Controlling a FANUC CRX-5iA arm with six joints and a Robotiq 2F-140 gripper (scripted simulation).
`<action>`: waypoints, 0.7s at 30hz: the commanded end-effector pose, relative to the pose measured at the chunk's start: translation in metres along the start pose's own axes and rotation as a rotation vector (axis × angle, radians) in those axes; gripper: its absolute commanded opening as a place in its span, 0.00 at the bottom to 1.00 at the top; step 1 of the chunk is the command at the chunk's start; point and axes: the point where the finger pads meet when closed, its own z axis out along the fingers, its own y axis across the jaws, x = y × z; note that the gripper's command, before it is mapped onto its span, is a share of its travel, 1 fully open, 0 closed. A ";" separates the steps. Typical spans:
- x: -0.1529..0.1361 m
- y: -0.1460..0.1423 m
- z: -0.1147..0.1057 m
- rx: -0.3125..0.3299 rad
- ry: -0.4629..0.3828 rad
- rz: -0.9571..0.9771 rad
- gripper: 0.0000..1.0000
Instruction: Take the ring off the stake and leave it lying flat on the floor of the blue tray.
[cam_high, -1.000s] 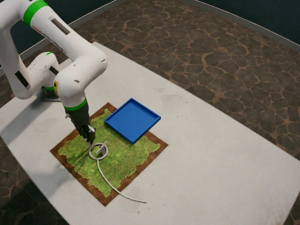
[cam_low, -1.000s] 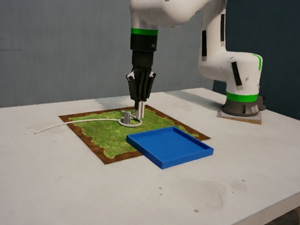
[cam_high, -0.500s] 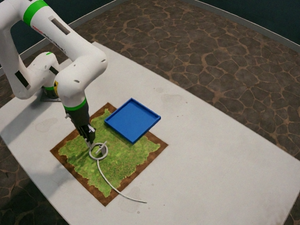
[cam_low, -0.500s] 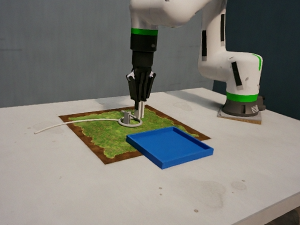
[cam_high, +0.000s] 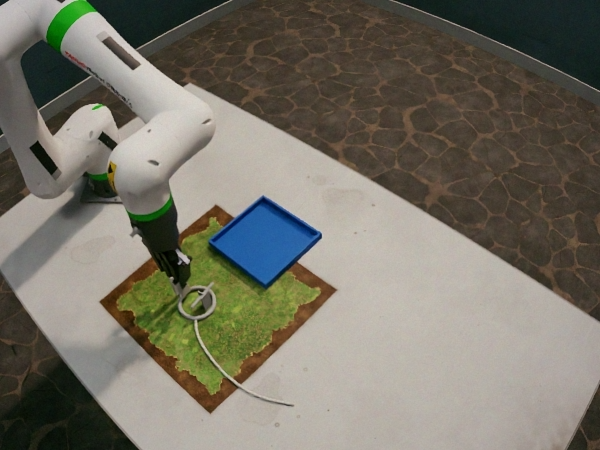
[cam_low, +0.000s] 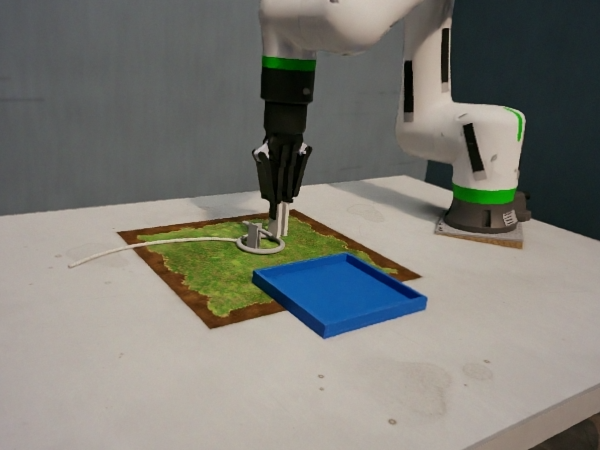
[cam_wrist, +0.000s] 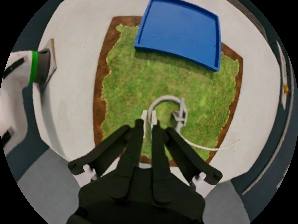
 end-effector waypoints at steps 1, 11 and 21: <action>0.000 0.001 -0.001 -0.002 -0.001 0.000 0.16; 0.000 0.001 -0.001 -0.002 -0.001 0.000 0.16; 0.000 0.001 -0.001 -0.002 -0.001 0.000 0.24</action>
